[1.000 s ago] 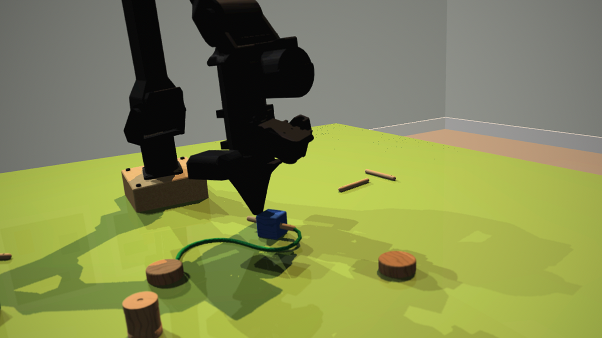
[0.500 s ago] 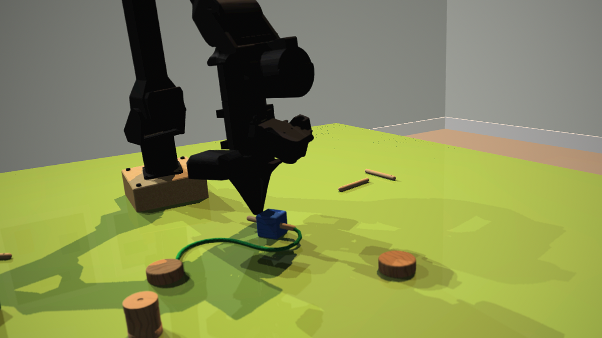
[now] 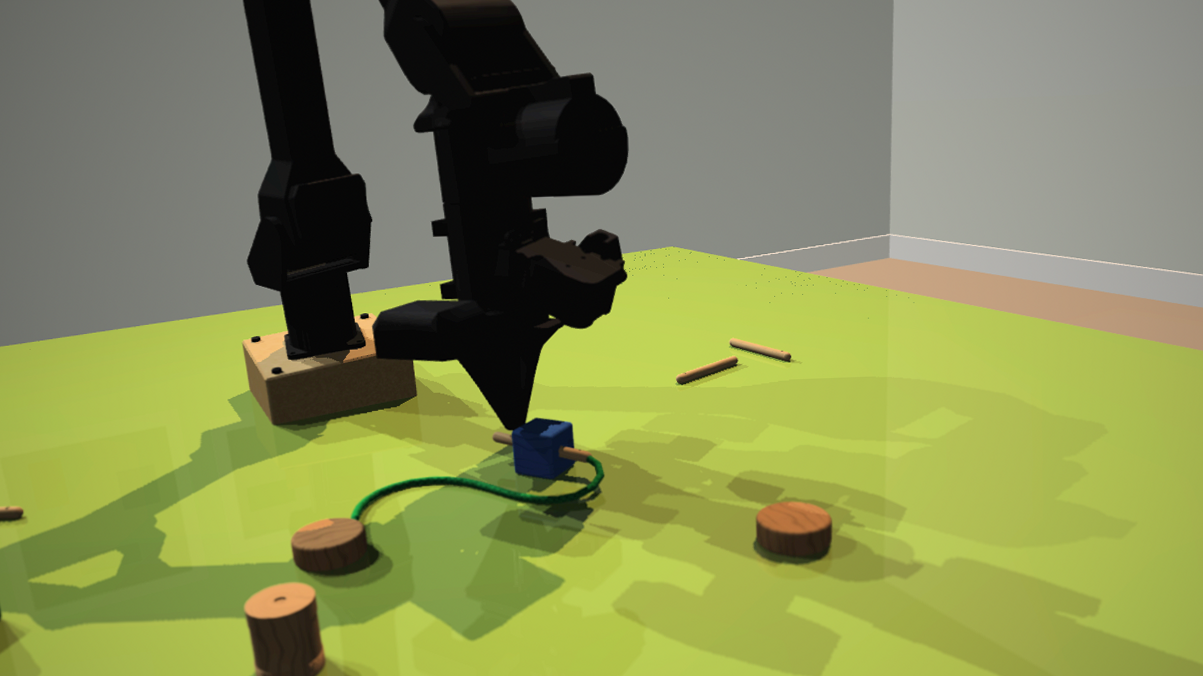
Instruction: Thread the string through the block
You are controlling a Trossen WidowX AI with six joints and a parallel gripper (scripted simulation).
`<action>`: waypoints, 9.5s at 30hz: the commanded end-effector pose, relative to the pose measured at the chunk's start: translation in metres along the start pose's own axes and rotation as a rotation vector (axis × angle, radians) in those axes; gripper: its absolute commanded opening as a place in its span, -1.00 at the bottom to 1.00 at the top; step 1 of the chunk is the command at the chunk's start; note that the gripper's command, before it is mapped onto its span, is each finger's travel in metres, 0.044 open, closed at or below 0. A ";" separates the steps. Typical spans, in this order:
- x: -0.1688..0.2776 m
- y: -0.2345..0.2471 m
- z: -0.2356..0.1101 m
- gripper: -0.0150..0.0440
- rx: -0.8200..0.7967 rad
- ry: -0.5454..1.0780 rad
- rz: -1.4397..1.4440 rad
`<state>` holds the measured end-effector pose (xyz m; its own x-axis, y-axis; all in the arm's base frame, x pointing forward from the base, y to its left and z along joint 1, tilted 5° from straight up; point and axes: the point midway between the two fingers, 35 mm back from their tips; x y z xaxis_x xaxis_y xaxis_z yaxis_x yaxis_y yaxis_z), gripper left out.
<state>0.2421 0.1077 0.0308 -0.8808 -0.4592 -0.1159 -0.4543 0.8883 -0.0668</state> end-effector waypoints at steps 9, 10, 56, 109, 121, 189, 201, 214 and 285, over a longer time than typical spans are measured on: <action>0.001 -0.001 0.001 -0.49 0.004 0.003 0.000; 0.001 -0.001 0.001 -0.49 0.004 0.003 0.000; 0.061 0.001 -0.049 -0.08 0.101 -0.545 -0.177; 0.020 -0.003 0.018 -0.08 0.102 -0.548 -0.177; 0.020 -0.004 0.017 -0.43 0.106 -0.552 -0.172; 0.022 -0.007 0.022 -0.49 0.109 -0.641 -0.154; 0.036 -0.010 0.021 -0.49 0.118 -0.632 -0.157; 0.052 -0.014 0.019 -0.49 0.126 -0.633 -0.161; 0.072 -0.035 -0.053 0.31 -0.124 -0.579 -0.043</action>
<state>0.1869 0.0434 0.0775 -0.6617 -0.3929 -0.6386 -0.5309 0.8469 0.0291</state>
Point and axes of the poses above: the point midway between the two fingers, 35 mm back from their tips, its own z axis out along the fingers, its own y axis across the jaws, x = y × z, and after that the axes turned 13 degrees about z, right-handed
